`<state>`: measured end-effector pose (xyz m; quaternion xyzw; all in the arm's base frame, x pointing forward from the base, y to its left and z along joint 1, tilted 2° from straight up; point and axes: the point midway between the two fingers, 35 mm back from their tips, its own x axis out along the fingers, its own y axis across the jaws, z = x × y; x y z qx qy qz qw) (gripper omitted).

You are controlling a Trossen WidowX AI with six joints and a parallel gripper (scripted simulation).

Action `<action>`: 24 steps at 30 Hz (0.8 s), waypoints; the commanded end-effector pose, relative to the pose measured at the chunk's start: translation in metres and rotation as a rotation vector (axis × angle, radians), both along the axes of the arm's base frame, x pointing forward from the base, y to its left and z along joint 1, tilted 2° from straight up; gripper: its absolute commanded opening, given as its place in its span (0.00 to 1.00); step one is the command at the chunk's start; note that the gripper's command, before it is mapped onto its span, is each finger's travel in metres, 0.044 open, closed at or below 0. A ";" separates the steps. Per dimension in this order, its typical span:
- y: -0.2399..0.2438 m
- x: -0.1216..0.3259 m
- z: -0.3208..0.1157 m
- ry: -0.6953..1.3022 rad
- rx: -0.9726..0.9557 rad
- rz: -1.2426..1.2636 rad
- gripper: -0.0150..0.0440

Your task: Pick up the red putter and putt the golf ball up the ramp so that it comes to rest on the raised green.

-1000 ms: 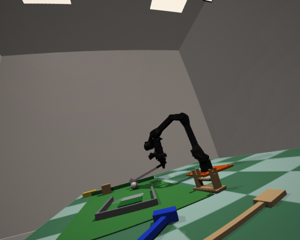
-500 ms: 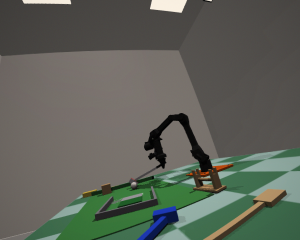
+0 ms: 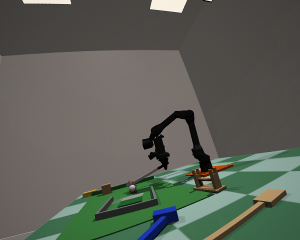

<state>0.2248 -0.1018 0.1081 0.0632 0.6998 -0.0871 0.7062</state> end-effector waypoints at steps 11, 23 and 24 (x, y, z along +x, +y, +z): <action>0.009 0.000 0.041 -0.007 -0.007 -0.016 0.25; 0.011 -0.003 0.052 0.006 0.003 -0.010 0.25; 0.011 -0.003 0.052 0.006 0.003 -0.010 0.25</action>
